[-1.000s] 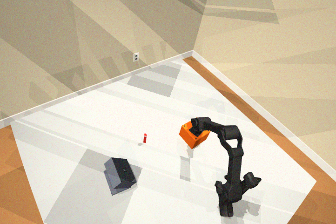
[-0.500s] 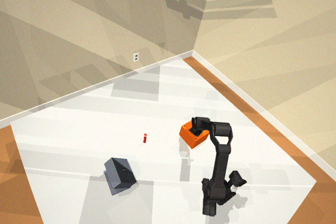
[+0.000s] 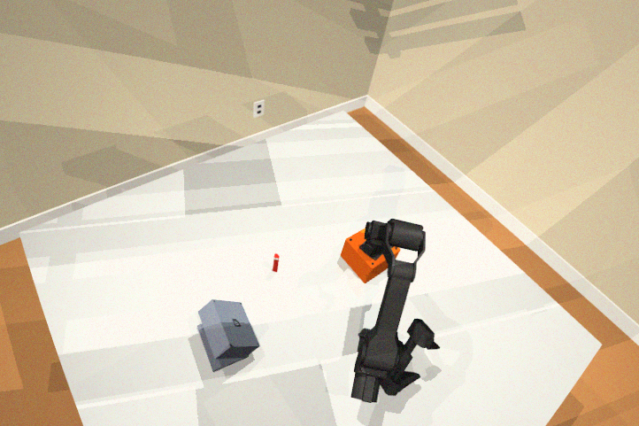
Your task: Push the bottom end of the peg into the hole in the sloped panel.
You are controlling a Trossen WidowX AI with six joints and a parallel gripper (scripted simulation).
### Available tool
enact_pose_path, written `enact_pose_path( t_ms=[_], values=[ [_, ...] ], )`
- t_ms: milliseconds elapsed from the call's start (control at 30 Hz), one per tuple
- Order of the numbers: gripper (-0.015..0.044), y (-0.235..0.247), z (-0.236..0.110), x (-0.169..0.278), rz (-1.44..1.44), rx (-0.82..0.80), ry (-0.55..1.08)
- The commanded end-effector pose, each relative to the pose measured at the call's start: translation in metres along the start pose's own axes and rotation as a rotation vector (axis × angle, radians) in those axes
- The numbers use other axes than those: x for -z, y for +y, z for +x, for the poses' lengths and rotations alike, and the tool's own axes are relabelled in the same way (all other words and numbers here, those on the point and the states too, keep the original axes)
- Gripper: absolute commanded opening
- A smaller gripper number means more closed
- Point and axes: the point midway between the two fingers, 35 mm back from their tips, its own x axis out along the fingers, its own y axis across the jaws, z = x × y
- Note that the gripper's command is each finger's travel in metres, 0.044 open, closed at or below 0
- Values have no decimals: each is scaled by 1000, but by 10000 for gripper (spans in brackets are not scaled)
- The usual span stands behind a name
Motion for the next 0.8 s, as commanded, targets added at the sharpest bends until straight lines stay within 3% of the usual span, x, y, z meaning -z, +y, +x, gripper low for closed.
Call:
enact_pose_path(
  t_ms=[0, 767],
  values=[
    [440, 6, -20, -5, -83, -64, 4],
    [440, 36, -115, -56, -404, -358, -74]
  ],
)
